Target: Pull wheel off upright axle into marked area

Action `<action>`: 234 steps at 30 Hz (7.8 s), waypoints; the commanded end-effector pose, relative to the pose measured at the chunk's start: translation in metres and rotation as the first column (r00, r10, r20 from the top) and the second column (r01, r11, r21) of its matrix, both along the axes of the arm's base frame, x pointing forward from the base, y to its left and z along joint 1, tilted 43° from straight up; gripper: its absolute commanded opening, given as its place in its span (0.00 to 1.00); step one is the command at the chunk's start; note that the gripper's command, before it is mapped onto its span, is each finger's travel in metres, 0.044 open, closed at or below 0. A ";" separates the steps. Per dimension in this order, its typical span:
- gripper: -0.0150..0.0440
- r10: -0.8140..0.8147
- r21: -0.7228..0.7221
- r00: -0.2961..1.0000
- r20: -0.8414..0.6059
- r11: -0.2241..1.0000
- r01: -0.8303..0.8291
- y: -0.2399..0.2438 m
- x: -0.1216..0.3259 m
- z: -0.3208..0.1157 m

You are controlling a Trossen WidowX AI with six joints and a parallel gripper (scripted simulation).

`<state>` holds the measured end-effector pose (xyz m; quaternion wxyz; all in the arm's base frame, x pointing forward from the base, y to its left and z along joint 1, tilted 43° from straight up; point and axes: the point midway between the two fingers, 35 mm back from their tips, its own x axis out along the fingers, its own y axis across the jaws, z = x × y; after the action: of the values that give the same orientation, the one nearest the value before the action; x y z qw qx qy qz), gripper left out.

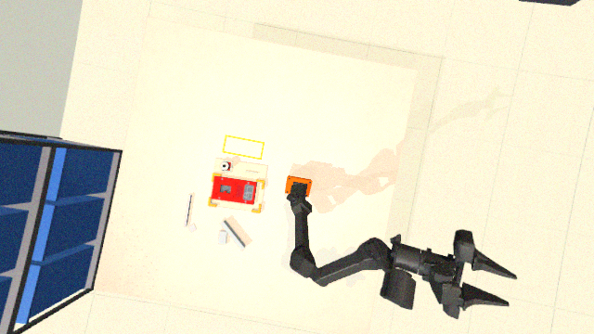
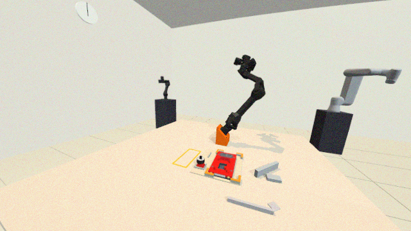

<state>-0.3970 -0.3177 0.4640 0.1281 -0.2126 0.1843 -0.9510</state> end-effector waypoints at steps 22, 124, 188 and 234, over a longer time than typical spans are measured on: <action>0.76 0.492 0.238 0.815 0.305 0.789 -0.566 -0.171 0.145 -0.111; 0.76 -0.482 -0.374 0.428 0.765 -0.873 -0.314 0.250 0.758 -0.434; 0.25 -0.476 -0.373 0.430 0.767 -0.876 -0.305 0.289 0.760 -0.484; 0.25 -0.479 -0.374 0.428 0.766 -0.874 -0.310 0.278 0.759 -0.473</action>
<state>0.3613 -0.0365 -0.0113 -0.6647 -0.2641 -0.6523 -0.2508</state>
